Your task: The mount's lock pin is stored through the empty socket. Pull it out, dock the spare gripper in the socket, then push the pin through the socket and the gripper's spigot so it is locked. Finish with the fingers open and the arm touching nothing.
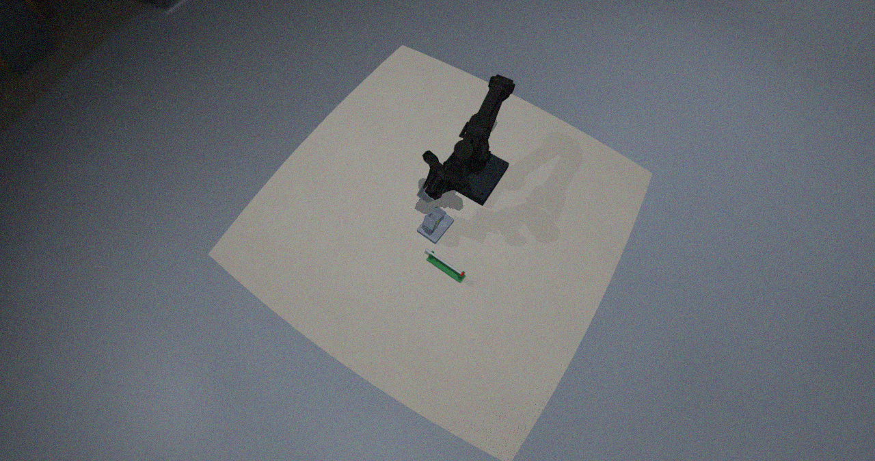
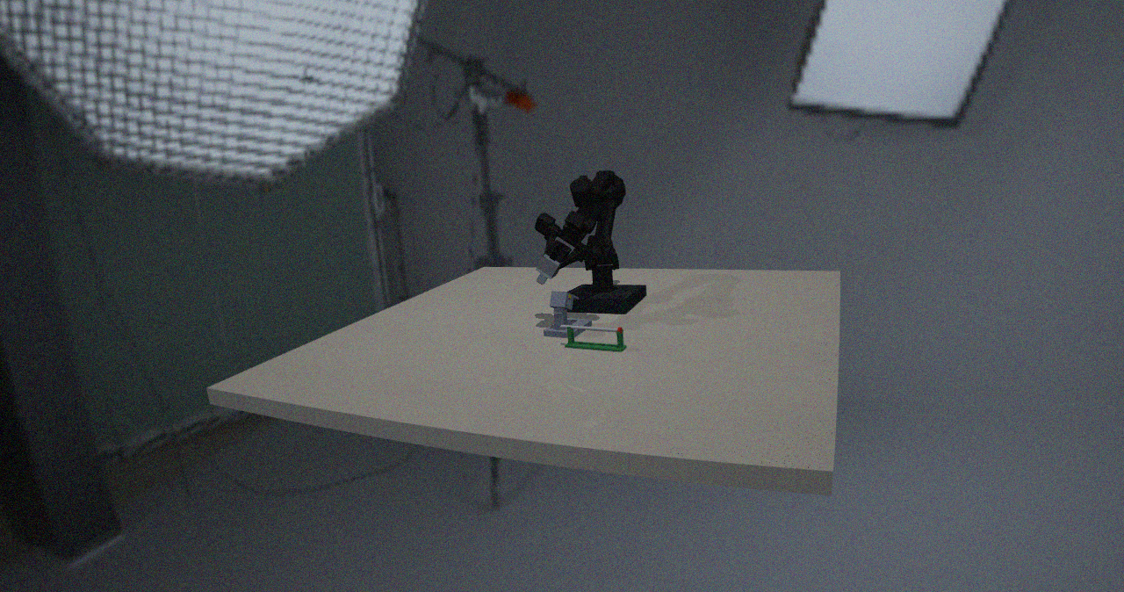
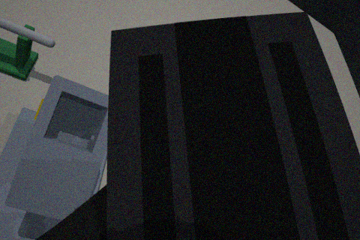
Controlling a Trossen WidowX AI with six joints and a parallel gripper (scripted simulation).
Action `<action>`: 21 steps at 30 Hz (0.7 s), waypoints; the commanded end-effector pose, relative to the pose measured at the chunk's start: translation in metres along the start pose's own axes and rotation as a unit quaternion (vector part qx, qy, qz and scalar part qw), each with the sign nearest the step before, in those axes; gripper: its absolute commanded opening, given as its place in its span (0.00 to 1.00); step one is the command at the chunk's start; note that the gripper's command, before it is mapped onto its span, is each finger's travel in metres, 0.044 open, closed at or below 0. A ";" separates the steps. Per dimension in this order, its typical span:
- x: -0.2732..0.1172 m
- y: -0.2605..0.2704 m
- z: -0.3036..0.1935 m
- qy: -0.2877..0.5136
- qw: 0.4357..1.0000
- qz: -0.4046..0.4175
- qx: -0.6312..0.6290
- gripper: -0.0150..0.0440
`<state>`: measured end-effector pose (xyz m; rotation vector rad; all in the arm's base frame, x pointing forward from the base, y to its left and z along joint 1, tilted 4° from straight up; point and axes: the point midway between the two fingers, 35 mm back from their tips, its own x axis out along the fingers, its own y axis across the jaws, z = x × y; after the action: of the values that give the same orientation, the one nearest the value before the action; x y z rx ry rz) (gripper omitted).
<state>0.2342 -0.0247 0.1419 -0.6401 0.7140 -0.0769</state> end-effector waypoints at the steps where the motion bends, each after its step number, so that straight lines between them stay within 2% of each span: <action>1: -0.005 0.001 0.006 -0.031 0.998 0.002 0.048 0.25; 21: -0.026 0.018 0.024 -0.150 0.940 0.068 0.300 0.25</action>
<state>0.2276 0.0055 0.1544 -0.0787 0.4476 -0.0752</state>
